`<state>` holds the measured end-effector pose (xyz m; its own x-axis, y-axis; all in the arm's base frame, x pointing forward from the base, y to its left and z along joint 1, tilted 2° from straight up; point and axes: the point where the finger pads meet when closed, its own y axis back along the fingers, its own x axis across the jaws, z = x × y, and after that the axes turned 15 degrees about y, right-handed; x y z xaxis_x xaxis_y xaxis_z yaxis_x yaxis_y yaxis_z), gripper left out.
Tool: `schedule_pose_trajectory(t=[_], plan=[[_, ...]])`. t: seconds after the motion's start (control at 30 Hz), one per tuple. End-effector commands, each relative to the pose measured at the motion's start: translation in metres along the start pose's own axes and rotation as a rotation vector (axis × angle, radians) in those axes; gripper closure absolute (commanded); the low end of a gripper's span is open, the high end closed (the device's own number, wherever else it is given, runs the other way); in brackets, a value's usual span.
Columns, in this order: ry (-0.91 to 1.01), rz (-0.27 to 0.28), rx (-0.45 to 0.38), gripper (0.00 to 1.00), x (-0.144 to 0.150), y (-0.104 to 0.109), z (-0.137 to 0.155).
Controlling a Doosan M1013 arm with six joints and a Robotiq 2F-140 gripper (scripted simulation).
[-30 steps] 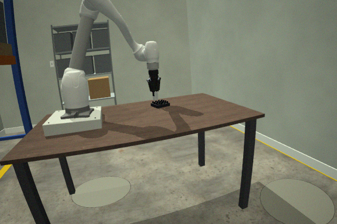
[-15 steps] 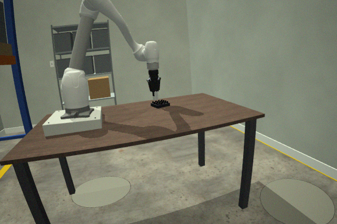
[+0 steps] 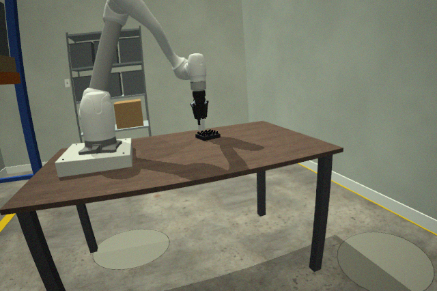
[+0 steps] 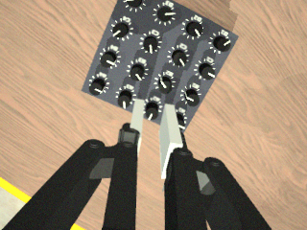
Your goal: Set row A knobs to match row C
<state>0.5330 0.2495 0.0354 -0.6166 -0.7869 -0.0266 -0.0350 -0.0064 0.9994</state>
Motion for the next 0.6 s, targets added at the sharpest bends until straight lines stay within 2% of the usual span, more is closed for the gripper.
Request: schedule_pose_trajectory(t=[0.0, 0.57], plan=[[0.0, 0.0, 0.0, 0.88, 0.0, -0.001, 0.0], [0.0, 0.0, 0.0, 0.88, 0.0, -0.011, 0.0]])
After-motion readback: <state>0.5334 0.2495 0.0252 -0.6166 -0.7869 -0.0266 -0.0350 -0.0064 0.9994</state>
